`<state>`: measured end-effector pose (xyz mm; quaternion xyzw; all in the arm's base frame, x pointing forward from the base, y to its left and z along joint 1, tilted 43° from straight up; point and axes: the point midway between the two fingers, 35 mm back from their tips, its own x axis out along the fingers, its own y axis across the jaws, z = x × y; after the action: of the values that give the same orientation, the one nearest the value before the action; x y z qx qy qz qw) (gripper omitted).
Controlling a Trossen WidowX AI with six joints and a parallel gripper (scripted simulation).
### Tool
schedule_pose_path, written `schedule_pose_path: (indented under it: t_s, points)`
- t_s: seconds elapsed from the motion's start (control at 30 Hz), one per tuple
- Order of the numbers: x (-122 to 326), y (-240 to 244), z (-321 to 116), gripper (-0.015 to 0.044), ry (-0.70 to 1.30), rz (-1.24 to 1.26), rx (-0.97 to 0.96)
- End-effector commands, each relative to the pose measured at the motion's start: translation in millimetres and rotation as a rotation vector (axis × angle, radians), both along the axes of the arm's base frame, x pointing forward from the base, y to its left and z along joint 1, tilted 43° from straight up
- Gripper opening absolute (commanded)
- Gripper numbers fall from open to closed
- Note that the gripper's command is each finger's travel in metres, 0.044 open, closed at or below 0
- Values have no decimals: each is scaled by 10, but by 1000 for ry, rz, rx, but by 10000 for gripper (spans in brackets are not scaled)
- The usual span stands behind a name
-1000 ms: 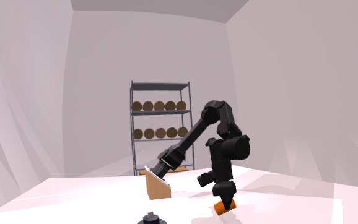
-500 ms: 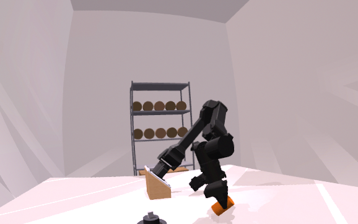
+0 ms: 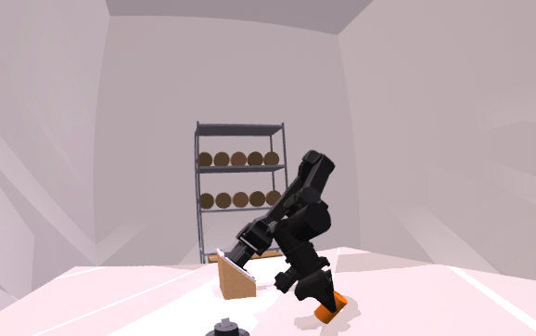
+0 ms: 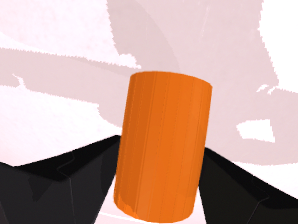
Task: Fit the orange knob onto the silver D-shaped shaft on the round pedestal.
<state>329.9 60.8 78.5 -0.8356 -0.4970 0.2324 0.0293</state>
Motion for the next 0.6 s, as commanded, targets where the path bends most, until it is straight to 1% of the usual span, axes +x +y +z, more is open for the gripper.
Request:
schedule_pose_path:
  t_s: [0.0,0.57]
  points:
    - [-40,-16,-33,181,-13,-13,45]
    - [-95,-58,-111,181,-88,-58,170]
